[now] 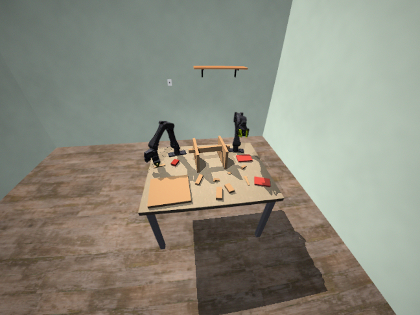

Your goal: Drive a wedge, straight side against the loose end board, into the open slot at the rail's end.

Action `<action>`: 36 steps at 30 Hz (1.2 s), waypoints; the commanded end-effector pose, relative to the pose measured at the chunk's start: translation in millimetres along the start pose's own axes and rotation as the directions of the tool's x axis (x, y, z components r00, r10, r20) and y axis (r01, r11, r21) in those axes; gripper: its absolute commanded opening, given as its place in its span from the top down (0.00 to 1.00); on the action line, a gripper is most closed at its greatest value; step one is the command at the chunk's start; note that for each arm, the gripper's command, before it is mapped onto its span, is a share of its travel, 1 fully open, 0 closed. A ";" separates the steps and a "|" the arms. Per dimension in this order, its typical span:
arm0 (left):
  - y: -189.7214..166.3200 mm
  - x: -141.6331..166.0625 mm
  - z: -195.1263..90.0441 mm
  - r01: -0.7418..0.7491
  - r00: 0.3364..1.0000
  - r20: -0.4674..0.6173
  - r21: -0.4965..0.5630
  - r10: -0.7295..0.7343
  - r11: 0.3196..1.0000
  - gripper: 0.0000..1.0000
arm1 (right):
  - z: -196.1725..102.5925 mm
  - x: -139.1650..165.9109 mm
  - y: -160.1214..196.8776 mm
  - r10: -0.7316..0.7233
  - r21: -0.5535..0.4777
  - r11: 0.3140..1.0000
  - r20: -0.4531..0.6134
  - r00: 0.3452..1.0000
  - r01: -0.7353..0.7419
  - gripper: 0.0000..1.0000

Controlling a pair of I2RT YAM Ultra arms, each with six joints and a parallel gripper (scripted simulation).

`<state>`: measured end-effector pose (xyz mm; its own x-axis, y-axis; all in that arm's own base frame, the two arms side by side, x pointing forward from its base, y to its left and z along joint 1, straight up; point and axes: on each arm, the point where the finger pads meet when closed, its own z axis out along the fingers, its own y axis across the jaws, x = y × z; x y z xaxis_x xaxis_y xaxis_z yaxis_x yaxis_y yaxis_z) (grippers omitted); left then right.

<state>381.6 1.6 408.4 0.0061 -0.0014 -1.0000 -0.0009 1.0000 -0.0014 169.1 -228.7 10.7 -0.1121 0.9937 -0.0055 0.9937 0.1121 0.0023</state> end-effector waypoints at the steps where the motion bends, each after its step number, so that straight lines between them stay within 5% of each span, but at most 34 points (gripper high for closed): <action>1: -0.9 -21.9 -1.0 -0.003 0.999 0.045 0.000 0.003 1.000 0.61 | -20.6 -13.0 7.3 -0.009 -0.025 1.000 0.050 0.999 0.010 0.98; 36: -0.9 -21.9 -1.0 -0.003 0.999 0.045 0.000 0.003 1.000 0.61 | -71.5 -7.7 9.2 -0.066 -0.017 0.998 0.043 0.997 0.066 0.98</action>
<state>381.6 1.6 408.4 0.0061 -0.0014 -1.0000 -0.0009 1.0000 -0.0014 173.7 -220.5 66.9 -0.1723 0.9850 0.0101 0.9850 0.1723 0.0021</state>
